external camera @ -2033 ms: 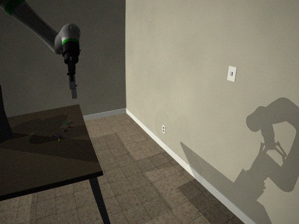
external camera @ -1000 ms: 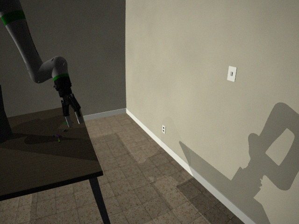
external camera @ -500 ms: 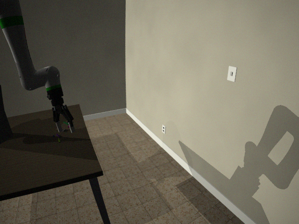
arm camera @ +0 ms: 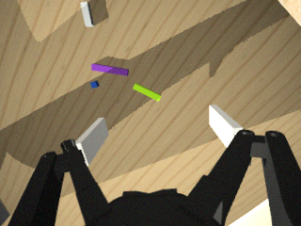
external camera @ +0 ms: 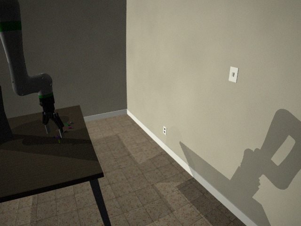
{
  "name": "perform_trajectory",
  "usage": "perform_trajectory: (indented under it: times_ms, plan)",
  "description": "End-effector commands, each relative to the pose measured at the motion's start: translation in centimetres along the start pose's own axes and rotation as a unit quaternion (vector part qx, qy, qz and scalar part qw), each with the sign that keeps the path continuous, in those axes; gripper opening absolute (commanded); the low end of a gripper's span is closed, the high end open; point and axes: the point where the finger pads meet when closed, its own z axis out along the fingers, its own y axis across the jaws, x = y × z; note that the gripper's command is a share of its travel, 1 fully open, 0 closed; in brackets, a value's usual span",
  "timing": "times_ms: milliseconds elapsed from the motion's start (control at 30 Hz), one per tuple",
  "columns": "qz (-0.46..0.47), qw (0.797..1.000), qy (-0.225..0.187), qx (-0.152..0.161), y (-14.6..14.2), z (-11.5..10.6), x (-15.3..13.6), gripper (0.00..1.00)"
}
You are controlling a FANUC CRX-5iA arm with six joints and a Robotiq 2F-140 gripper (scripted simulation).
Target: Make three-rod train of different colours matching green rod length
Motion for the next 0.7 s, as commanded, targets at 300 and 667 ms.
perform_trajectory:
  times_ms: [300, 667]
  plan:
    - [-0.010, 1.000, 0.008, 0.019, -2.69, 0.53, -0.05, 1.00]
    - [-0.010, 1.000, 0.008, 0.019, -2.69, 0.53, -0.05, 1.00]
